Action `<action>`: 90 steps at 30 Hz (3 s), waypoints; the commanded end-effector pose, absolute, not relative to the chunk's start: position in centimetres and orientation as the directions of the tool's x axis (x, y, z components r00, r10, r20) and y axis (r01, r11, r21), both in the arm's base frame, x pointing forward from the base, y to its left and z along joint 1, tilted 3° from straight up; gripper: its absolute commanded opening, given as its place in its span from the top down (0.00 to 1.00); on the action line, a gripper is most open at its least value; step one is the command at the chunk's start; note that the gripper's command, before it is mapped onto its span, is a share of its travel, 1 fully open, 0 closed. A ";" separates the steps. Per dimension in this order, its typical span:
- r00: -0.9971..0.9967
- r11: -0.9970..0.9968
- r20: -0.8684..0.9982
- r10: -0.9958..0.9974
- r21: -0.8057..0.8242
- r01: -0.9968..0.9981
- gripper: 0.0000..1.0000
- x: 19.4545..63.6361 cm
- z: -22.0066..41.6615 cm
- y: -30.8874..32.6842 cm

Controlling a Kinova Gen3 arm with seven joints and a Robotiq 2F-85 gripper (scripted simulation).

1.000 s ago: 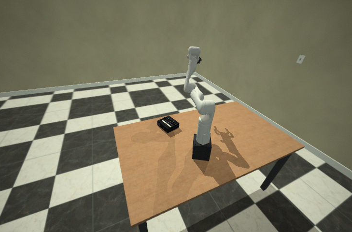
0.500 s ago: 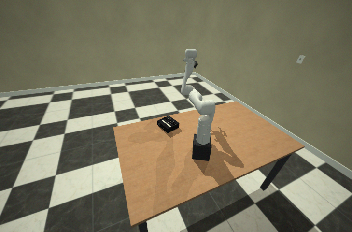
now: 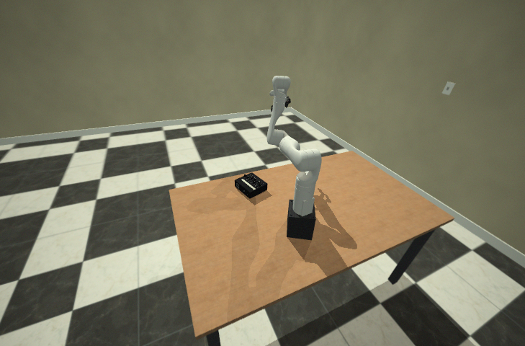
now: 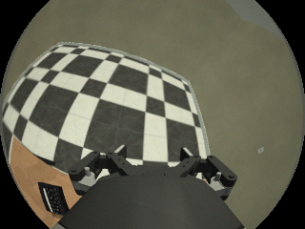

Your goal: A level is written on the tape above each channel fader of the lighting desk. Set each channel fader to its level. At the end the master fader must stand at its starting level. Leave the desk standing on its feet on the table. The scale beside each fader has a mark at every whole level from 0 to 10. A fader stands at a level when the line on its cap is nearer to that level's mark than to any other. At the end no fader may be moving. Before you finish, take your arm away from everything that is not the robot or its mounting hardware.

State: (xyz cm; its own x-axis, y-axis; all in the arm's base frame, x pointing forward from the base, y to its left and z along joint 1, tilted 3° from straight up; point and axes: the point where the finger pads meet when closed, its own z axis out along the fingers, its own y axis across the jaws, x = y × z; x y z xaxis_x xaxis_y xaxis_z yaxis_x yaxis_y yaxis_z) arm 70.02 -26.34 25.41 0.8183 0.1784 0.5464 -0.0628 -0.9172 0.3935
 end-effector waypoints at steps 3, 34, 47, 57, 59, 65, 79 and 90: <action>0.820 -0.923 0.541 0.184 0.382 -0.045 0.00 70.0 24.5 -24.5; 0.863 -0.961 0.489 0.126 0.276 -0.016 0.00 67.2 19.7 -17.1; 0.877 -0.970 0.467 0.109 0.244 -0.009 0.00 66.1 18.3 -14.8; 0.891 -0.977 0.445 0.094 0.214 -0.003 0.00 64.8 17.0 -12.6; 0.891 -0.977 0.445 0.094 0.214 -0.003 0.00 64.8 17.0 -12.6; 0.891 -0.977 0.445 0.094 0.214 -0.003 0.00 64.8 17.0 -12.6; 0.916 -0.987 0.396 0.068 0.160 0.004 0.00 62.3 14.8 -8.6; 0.962 -0.998 0.272 0.022 0.061 0.006 0.00 55.5 10.5 -0.7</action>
